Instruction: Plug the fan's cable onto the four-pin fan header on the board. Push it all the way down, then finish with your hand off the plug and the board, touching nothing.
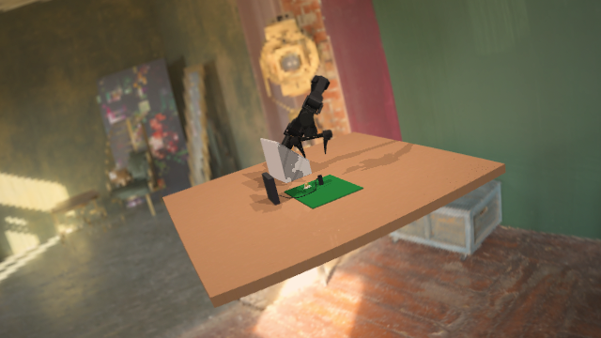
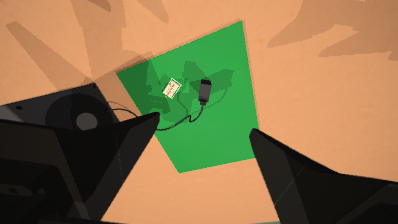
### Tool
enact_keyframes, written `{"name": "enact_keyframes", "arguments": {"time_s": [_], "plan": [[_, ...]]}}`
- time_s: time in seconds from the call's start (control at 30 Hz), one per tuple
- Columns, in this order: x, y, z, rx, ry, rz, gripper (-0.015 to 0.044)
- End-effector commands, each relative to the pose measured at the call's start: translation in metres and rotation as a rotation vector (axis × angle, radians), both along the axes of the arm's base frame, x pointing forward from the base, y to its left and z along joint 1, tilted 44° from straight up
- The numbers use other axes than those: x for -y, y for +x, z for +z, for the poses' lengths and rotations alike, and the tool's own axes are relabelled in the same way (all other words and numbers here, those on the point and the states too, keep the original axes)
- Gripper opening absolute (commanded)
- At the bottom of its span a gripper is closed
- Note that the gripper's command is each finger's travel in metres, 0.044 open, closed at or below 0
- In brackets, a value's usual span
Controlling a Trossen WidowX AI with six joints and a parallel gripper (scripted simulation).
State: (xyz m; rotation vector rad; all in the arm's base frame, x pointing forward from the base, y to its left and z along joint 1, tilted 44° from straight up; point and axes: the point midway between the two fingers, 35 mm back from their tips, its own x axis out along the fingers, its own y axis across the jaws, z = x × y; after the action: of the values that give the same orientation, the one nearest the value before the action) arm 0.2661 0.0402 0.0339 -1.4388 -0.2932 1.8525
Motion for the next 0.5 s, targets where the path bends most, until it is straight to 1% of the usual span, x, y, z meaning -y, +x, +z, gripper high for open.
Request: {"name": "enact_keyframes", "arguments": {"time_s": [0.0,0.1,0.47], "plan": [[-0.039,-0.01,-0.039,-0.01,0.014,0.023,0.044],[-0.052,-0.015,-0.051,-0.005,0.019,0.031,0.044],[-0.053,-0.015,-0.052,-0.005,0.019,0.031,0.044]]}}
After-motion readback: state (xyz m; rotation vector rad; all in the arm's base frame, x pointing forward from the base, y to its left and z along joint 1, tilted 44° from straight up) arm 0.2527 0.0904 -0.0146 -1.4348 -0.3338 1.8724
